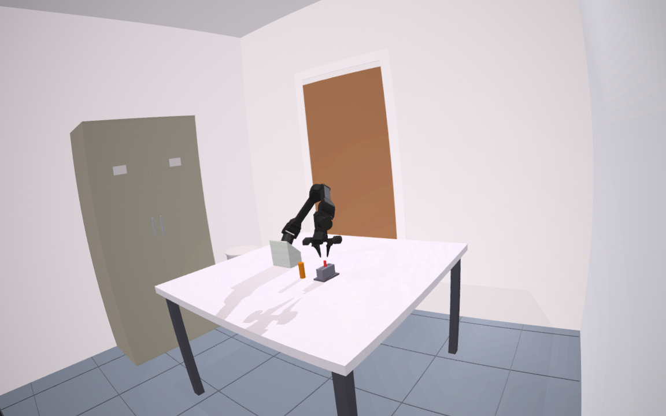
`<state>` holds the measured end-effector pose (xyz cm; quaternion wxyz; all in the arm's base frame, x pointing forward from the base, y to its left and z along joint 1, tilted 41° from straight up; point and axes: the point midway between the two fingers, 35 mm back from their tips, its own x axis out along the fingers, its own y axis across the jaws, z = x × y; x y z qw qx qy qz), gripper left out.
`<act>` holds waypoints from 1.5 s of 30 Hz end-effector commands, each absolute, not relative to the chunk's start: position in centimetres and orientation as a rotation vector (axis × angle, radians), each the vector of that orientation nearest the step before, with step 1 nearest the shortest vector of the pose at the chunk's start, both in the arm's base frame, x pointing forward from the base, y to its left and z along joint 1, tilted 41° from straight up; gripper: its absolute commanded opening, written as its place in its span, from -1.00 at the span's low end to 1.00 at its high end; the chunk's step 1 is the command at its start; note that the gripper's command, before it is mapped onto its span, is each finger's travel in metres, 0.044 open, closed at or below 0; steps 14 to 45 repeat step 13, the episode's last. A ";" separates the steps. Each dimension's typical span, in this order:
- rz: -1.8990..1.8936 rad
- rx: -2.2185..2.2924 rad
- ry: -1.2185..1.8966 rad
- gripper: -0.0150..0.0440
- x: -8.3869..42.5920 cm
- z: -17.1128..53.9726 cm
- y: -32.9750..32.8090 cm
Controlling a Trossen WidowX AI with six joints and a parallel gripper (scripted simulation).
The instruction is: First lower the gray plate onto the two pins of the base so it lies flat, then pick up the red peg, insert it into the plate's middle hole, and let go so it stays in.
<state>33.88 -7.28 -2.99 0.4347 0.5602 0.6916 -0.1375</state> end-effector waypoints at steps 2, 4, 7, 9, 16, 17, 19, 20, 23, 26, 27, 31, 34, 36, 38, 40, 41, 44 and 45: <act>-0.341 1.391 1.717 0.02 33.9 -2.7 -7.5; -0.341 1.391 1.717 0.02 33.8 -2.6 -7.6; -0.341 1.391 1.717 0.02 33.8 -2.5 -7.6; -0.341 1.391 1.717 0.02 33.8 -2.4 -7.7; -0.341 1.391 1.717 0.02 33.8 -2.2 -7.8; -0.341 1.391 1.717 0.02 33.8 -2.2 -7.8; -0.341 1.391 1.717 0.02 33.8 -2.2 -7.8; -0.341 1.391 1.717 0.02 33.8 -2.2 -7.8; -0.341 1.391 1.717 0.02 33.8 -2.2 -7.8; -0.341 1.391 1.717 0.02 33.8 -2.2 -7.8; -0.341 1.391 1.717 0.02 33.8 -2.2 -7.8; -0.341 1.391 1.717 0.02 33.8 -2.2 -7.8; -0.341 1.391 1.717 0.02 33.8 -2.2 -7.8; -0.341 1.391 1.717 0.02 33.8 -2.2 -7.8; -0.341 1.391 1.717 0.02 33.8 -2.2 -7.8; -0.341 1.391 1.717 0.02 33.8 -2.2 -7.8; -0.341 1.391 1.717 0.02 33.8 -2.2 -7.8; -0.341 1.391 1.717 0.02 33.8 -2.2 -7.8; -0.341 1.391 1.717 0.02 33.8 -2.2 -7.8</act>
